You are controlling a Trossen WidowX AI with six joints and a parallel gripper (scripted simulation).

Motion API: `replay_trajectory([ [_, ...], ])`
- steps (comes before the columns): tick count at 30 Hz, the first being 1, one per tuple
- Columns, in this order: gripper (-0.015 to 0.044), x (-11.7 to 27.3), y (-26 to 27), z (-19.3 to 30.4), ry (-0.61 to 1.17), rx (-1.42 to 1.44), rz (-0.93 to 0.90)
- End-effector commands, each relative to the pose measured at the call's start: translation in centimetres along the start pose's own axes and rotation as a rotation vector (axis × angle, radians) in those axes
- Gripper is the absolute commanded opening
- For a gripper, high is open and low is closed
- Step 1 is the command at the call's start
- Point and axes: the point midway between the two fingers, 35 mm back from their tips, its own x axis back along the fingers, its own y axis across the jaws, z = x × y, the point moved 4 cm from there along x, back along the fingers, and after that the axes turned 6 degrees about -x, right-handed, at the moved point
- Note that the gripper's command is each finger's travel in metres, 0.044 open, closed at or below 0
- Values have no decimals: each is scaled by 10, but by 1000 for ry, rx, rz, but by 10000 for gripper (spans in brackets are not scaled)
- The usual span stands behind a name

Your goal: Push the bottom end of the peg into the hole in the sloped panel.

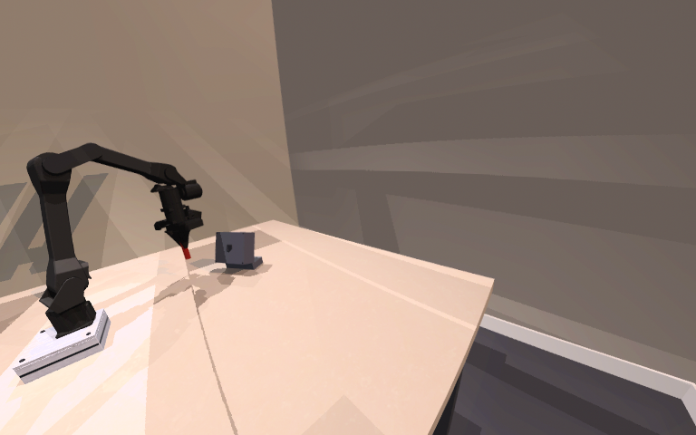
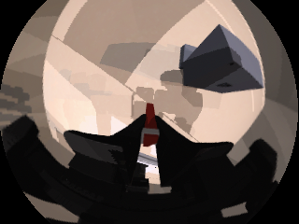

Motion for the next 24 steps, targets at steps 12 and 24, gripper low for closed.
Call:
replay_trajectory([
  [12, 0, 0, -12, 0, -46, -19, -62],
  [24, 0, -4, -24, 0, -98, -38, -115],
])
